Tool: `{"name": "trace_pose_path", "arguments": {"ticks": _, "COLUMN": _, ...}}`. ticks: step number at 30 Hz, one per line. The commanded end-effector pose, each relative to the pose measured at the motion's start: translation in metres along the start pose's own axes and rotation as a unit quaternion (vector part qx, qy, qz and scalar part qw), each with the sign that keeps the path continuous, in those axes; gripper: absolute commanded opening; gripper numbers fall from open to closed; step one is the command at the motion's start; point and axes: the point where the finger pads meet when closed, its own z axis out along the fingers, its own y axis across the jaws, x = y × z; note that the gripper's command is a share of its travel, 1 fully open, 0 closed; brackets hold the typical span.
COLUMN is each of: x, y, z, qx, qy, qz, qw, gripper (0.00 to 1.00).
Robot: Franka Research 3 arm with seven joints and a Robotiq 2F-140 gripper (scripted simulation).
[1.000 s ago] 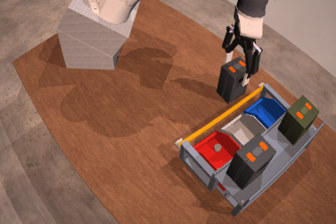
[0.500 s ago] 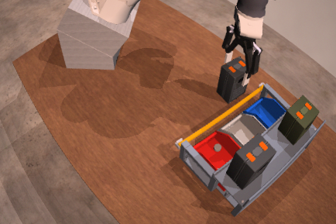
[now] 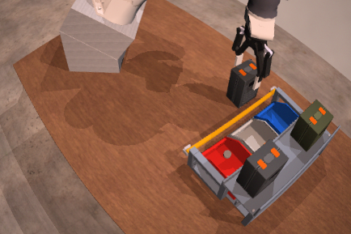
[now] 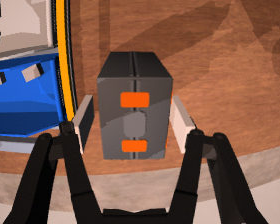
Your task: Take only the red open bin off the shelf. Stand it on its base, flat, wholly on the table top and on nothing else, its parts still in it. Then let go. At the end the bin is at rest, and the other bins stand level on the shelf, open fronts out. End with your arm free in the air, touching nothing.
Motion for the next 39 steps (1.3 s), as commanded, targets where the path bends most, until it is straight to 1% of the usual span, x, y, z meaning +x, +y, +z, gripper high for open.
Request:
{"name": "trace_pose_path", "arguments": {"ticks": 1, "x": 0.0, "y": 0.0, "z": 0.0, "qx": 0.0, "qy": 0.0, "qz": 0.0, "qw": 1.0, "gripper": 0.57}}
{"name": "trace_pose_path", "arguments": {"ticks": 26, "x": 0.0, "y": 0.0, "z": 0.0, "qx": 0.0, "qy": 0.0, "qz": 0.0, "qw": 1.0, "gripper": 0.57}}
{"name": "trace_pose_path", "arguments": {"ticks": 31, "x": 0.0, "y": 0.001, "z": -0.055, "qx": 0.0, "qy": 0.0, "qz": 0.0, "qw": 1.0, "gripper": 0.57}}
{"name": "trace_pose_path", "arguments": {"ticks": 39, "x": 0.0, "y": 0.001, "z": -0.055, "qx": 0.0, "qy": 0.0, "qz": 0.0, "qw": 1.0, "gripper": 0.57}}
